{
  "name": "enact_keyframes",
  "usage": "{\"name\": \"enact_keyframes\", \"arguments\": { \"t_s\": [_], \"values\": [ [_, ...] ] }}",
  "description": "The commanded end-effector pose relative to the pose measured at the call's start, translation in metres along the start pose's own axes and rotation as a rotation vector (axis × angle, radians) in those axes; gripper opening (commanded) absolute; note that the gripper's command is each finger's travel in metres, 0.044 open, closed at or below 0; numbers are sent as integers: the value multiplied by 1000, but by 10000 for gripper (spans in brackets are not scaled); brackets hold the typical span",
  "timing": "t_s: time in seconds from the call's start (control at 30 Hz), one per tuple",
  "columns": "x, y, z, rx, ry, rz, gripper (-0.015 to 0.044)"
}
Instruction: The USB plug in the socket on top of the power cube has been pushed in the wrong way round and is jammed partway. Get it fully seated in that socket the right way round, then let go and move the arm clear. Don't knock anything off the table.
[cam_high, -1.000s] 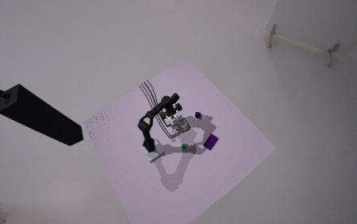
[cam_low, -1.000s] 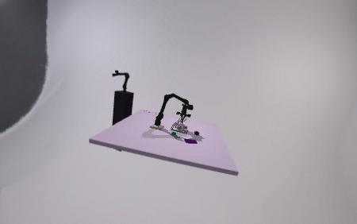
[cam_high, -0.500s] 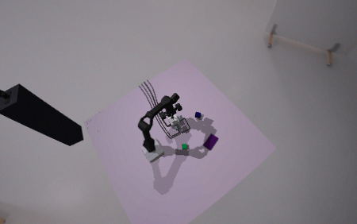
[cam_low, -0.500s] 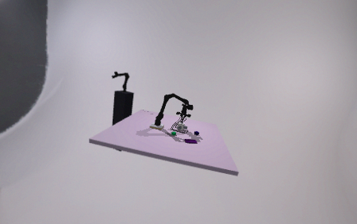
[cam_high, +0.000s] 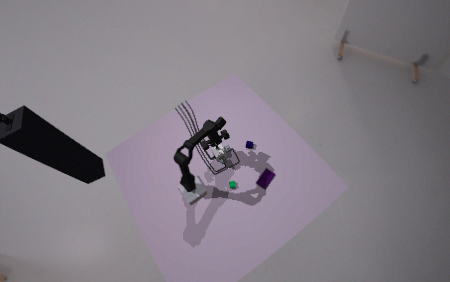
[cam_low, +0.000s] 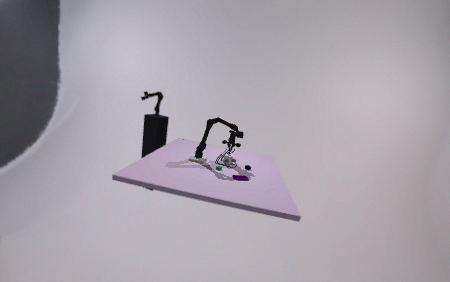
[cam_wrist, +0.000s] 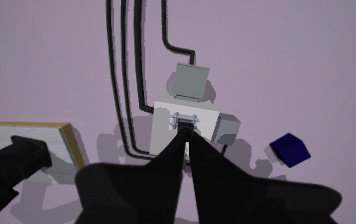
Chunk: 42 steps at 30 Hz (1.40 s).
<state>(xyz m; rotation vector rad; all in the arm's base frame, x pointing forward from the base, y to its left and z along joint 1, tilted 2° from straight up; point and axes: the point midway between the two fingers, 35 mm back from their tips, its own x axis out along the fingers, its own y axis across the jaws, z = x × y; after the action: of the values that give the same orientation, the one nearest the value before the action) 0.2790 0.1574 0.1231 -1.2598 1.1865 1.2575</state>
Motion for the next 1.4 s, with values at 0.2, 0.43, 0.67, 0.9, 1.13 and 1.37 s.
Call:
{"name": "enact_keyframes", "arguments": {
  "t_s": [0.2,0.43,0.67,0.9,1.13,1.37],
  "values": [
    [-9,-1,1,0,-2,-5,0],
    [-14,-1,1,0,-2,-5,0],
    [-19,-1,1,0,-2,-5,0],
    [-23,-1,1,0,-2,-5,0],
    [-23,-1,0,6,-1,-3,0],
    [-22,0,0,136,0,-1,0]
  ]
}}
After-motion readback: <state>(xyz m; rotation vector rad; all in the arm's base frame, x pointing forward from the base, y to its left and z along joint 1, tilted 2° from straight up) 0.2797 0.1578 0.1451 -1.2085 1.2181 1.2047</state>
